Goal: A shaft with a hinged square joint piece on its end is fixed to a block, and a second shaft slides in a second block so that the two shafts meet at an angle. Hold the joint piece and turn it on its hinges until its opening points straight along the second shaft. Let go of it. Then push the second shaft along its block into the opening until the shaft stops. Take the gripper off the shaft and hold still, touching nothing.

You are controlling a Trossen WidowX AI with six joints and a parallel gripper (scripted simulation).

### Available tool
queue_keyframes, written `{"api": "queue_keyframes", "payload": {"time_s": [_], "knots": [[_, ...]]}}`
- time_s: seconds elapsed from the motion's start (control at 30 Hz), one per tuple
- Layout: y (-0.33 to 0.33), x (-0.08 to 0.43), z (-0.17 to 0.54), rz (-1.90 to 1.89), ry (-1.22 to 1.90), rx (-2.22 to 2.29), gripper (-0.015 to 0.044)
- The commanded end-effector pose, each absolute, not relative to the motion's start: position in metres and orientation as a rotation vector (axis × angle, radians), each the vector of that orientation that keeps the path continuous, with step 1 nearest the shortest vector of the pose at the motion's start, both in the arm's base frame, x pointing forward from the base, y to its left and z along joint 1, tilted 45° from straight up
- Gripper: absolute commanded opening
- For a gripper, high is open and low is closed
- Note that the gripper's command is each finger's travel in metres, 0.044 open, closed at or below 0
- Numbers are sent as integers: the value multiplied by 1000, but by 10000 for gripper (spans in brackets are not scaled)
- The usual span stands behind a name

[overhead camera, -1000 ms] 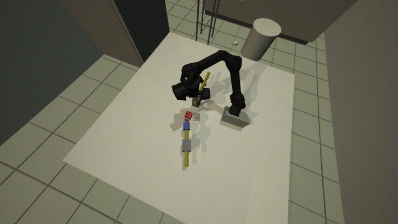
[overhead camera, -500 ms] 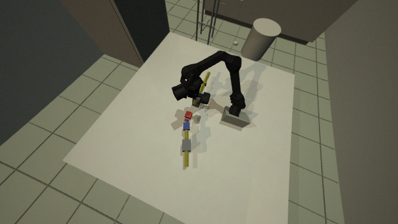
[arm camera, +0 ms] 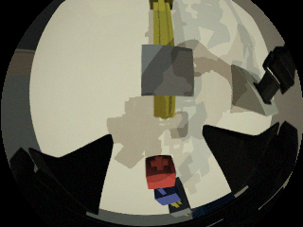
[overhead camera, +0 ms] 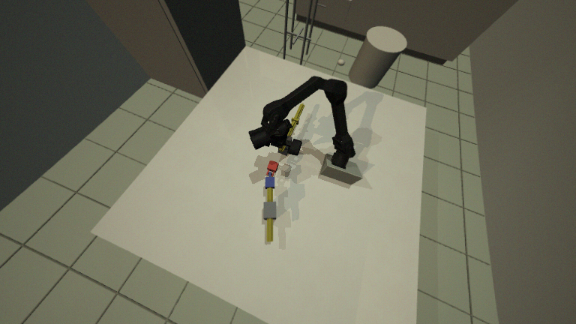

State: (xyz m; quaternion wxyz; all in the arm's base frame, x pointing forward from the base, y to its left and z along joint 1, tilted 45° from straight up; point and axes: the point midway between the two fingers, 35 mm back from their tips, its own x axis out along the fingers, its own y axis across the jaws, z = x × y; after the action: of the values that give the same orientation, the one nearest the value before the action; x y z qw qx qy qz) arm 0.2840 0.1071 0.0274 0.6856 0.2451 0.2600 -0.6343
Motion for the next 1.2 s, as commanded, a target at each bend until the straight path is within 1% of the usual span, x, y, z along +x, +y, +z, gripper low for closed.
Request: {"api": "queue_keyframes", "payload": {"time_s": [0.0, 0.27, 0.8, 1.17], "knots": [[92, 285, 15, -1421, 581, 539, 440], [78, 285, 1, -1424, 570, 550, 440], [127, 281, -46, -1422, 573, 555, 440], [119, 283, -55, -1422, 573, 554, 440]]}}
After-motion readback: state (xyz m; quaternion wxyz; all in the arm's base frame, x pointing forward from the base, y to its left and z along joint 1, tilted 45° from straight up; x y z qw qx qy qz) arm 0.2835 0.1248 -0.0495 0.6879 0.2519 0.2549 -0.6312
